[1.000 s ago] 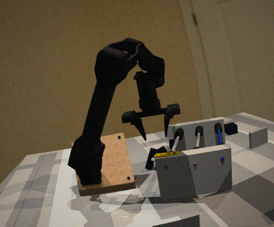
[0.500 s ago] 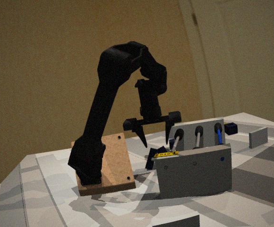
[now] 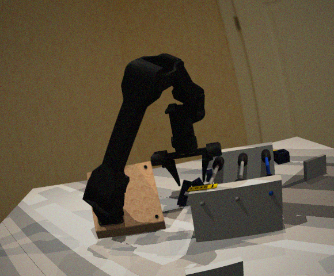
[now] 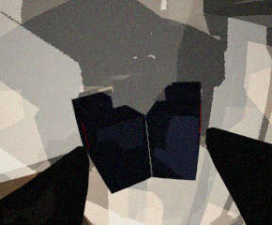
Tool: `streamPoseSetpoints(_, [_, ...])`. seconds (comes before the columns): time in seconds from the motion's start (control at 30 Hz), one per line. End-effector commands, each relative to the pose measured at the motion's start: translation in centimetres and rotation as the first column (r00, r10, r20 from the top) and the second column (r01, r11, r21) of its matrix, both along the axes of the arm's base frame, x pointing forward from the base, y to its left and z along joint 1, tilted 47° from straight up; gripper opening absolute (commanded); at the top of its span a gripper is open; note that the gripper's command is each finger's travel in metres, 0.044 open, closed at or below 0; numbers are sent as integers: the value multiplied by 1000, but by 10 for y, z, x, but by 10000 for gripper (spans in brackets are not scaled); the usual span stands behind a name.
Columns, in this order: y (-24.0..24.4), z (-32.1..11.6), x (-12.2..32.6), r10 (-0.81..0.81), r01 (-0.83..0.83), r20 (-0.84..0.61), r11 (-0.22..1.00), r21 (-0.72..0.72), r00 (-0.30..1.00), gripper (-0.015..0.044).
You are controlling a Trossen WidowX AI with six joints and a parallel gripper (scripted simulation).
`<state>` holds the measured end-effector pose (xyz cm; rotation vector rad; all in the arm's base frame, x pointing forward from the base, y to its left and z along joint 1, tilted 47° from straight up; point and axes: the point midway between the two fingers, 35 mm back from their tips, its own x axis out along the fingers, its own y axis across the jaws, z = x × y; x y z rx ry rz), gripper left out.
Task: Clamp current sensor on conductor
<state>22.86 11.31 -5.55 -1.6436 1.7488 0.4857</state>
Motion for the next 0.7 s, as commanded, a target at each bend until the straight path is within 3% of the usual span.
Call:
streamPoseSetpoints(0.0, [0, 0, 0, 0, 0, 0, 1000, 0, 1000, 293])
streamPoseSetpoints(0.47, [0, 0, 0, 0, 0, 0, 1000, 0, 1000, 200])
streamPoseSetpoints(0.67, [13, 10, 2, 1, -1, 0, 1000, 2, 1000, 42])
